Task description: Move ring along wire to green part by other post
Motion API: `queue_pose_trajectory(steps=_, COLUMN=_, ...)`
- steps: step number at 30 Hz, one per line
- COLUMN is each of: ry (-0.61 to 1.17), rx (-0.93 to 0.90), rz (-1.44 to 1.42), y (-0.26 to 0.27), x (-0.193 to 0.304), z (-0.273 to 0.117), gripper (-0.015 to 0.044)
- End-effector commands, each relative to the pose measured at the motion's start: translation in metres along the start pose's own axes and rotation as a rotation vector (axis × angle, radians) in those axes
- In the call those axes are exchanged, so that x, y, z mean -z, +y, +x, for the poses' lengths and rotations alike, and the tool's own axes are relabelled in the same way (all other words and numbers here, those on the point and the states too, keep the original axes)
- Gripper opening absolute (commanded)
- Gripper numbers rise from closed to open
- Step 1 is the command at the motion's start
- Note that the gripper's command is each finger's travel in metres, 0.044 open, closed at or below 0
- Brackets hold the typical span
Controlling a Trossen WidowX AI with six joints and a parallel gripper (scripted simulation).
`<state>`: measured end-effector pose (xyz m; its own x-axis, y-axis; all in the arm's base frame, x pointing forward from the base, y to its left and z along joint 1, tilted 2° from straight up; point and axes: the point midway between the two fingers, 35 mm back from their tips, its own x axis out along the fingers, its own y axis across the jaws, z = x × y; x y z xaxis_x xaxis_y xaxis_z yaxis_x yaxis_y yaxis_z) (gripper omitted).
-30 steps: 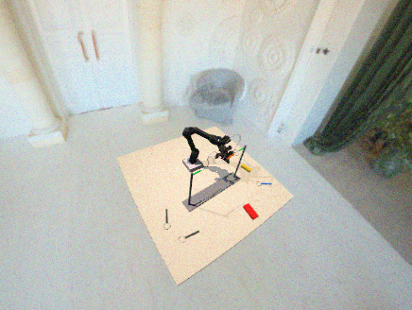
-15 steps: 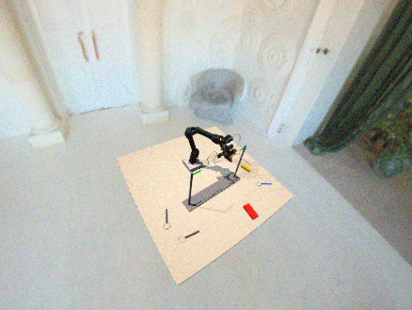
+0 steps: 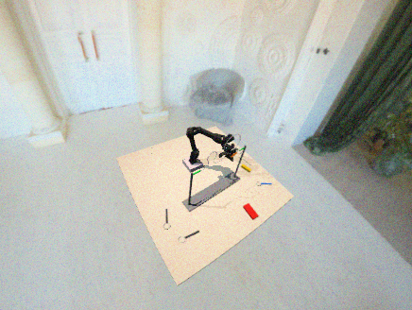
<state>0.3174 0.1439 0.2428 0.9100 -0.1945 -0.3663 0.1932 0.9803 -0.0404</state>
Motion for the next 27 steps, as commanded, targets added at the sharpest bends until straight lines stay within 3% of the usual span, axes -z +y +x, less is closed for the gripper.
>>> queue_pose_trajectory(steps=1, ry=-0.003, rx=0.003, rz=0.009, y=0.004, x=-0.001, z=-0.001, gripper=-0.0150)
queue_pose_trajectory(steps=27, ry=-0.004, rx=0.002, rz=0.011, y=0.024, x=0.002, z=-0.002, gripper=-0.0150)
